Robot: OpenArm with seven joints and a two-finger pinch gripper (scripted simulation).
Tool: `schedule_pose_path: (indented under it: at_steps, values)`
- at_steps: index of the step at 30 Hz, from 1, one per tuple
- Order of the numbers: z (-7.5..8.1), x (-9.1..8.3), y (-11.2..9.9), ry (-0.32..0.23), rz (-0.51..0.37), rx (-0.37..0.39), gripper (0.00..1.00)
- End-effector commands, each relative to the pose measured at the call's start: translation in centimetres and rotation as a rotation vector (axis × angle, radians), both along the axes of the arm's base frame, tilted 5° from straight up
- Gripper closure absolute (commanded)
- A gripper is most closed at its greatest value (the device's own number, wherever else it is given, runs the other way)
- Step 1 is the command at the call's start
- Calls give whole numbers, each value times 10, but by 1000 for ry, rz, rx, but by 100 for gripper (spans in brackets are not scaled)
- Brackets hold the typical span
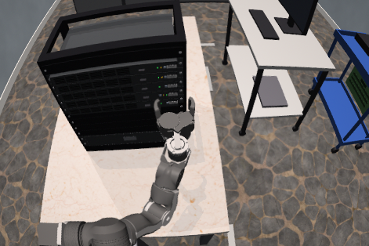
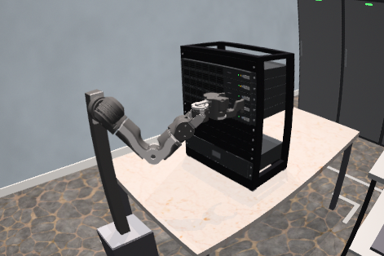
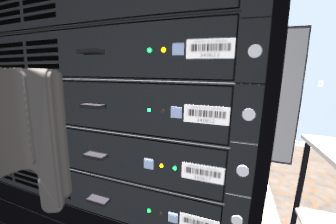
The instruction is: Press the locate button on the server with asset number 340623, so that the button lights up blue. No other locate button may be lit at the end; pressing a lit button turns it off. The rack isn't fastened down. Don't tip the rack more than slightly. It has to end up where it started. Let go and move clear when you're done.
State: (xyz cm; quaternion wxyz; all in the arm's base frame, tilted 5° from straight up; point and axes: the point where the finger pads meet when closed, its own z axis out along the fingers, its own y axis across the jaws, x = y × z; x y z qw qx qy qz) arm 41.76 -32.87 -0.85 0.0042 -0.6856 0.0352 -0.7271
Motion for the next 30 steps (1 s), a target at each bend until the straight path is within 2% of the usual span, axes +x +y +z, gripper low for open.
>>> schedule_pose_path:
  at_steps: [1,12,30]
  values:
    - [2,-2,1,-2,6,0,40]
    - [6,-4,0,-2,6,0,40]
    - [38,-6,-1,-2,6,0,40]
